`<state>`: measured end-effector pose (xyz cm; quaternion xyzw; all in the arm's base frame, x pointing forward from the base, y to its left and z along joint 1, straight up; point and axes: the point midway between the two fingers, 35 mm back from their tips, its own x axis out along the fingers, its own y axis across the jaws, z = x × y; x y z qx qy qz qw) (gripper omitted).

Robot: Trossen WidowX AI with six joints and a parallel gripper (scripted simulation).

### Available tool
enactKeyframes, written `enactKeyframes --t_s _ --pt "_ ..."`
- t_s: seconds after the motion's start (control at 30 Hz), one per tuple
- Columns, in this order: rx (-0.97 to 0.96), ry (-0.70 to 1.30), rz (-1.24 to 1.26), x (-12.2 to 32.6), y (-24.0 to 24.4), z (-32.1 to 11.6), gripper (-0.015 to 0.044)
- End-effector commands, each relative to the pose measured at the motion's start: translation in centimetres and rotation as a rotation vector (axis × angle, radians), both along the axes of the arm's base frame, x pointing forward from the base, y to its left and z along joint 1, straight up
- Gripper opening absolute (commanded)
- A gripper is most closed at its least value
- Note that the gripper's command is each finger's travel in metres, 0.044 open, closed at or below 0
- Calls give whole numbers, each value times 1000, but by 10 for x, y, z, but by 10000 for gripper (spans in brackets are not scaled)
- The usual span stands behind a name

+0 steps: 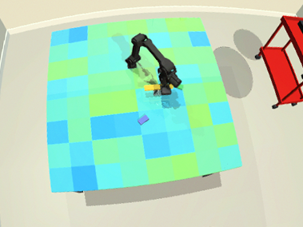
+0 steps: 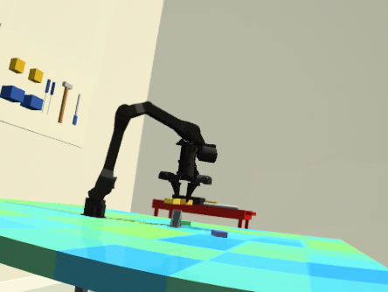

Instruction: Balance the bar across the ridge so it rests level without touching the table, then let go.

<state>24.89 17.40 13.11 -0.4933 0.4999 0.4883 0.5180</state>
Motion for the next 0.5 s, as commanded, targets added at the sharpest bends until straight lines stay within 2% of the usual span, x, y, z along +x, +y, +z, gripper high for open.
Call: enactKeyframes --t_s 0.0,0.47 --pt "2 2 -3 -1 0 -6 0" --pt "2 3 -2 -2 -1 -14 0"
